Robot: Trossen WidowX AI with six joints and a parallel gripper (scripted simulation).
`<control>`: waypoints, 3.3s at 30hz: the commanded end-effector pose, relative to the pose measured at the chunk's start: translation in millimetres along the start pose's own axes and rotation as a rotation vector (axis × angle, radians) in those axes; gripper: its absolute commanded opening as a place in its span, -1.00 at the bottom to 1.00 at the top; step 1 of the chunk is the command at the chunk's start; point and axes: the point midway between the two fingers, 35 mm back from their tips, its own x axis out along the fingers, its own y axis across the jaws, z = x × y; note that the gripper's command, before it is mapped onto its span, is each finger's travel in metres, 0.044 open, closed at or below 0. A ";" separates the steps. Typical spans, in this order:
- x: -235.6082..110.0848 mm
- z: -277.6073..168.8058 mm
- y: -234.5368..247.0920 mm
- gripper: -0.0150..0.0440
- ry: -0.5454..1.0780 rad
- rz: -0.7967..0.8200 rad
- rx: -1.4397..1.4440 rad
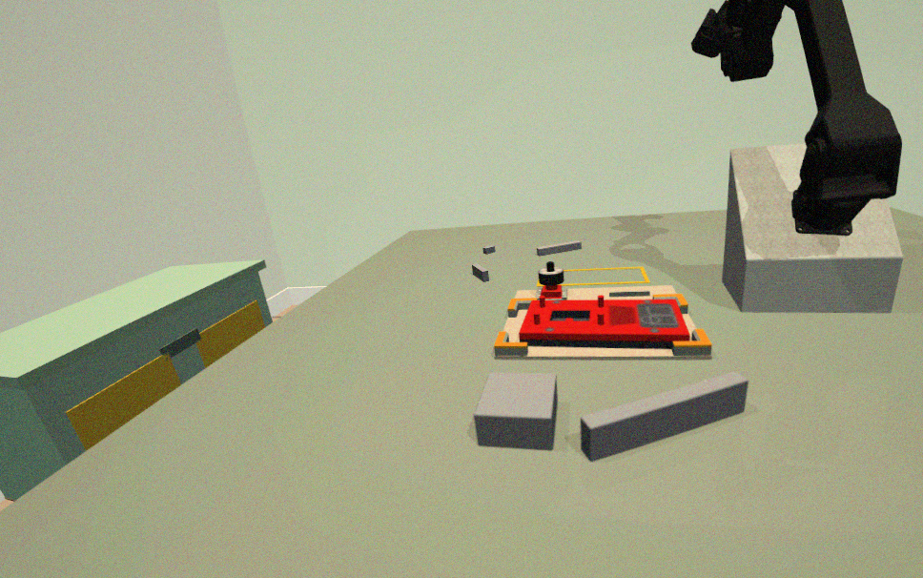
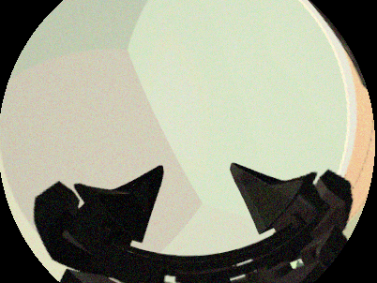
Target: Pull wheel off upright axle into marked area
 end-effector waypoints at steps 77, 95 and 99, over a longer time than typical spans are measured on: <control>-628.7 -294.8 -148.6 0.53 1.471 -2.112 -0.981; -628.4 -294.9 -146.6 -0.21 1.477 -2.114 -0.994; -627.6 -295.3 -146.0 -0.49 1.476 -2.113 -0.994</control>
